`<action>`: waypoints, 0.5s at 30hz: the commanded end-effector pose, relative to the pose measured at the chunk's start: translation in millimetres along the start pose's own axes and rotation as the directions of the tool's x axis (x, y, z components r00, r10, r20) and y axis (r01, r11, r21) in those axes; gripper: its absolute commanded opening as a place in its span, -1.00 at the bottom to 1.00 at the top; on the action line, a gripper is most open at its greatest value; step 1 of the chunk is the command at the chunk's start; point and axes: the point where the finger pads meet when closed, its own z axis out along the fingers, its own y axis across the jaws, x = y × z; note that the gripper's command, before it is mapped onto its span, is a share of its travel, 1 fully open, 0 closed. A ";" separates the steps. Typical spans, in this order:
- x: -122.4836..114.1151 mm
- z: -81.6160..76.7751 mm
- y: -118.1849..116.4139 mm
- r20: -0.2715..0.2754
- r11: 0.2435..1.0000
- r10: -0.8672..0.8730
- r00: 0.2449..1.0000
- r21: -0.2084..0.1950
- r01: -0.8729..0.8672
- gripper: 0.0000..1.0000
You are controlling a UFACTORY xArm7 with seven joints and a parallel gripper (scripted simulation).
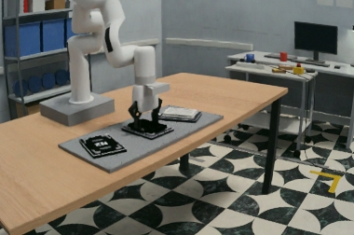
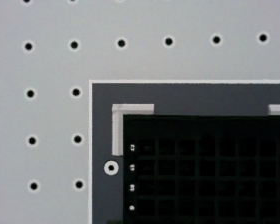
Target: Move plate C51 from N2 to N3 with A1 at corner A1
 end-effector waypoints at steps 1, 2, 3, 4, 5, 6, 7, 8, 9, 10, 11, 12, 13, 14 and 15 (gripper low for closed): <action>2.0 -1.5 -0.1 -0.005 1.000 0.000 1.000 0.000 0.000 1.00; 1.9 -3.1 -0.1 -0.005 1.000 0.000 1.000 0.000 0.000 1.00; 1.9 -4.8 -0.1 -0.005 1.000 0.000 1.000 0.000 0.000 1.00; 1.9 -6.5 -0.1 -0.005 1.000 0.000 1.000 0.000 0.000 1.00; 1.9 -8.1 -0.1 -0.005 1.000 0.000 1.000 0.000 0.000 1.00; 1.9 -9.8 -0.1 -0.005 1.000 0.000 1.000 0.000 0.000 1.00; 1.9 -11.5 -0.1 -0.005 1.000 0.000 1.000 0.000 0.000 1.00; 1.9 -13.1 -0.1 -0.005 1.000 0.000 1.000 0.000 0.000 1.00; 1.9 -14.8 -0.1 -0.005 1.000 0.000 1.000 0.000 0.000 1.00; 1.9 -16.5 -0.1 -0.005 1.000 0.000 1.000 0.000 0.000 1.00; 1.9 -18.1 -0.1 -0.005 1.000 0.000 1.000 0.000 0.000 1.00; 1.9 -19.8 -0.1 -0.005 1.000 0.000 1.000 0.000 0.000 1.00; 1.9 -21.5 -0.1 -0.005 1.000 0.000 1.000 0.000 0.000 1.00; 1.9 -21.5 -0.1 -0.005 1.000 0.000 1.000 0.000 0.000 1.00; 1.9 -21.5 -0.1 -0.005 1.000 0.000 1.000 0.000 0.000 1.00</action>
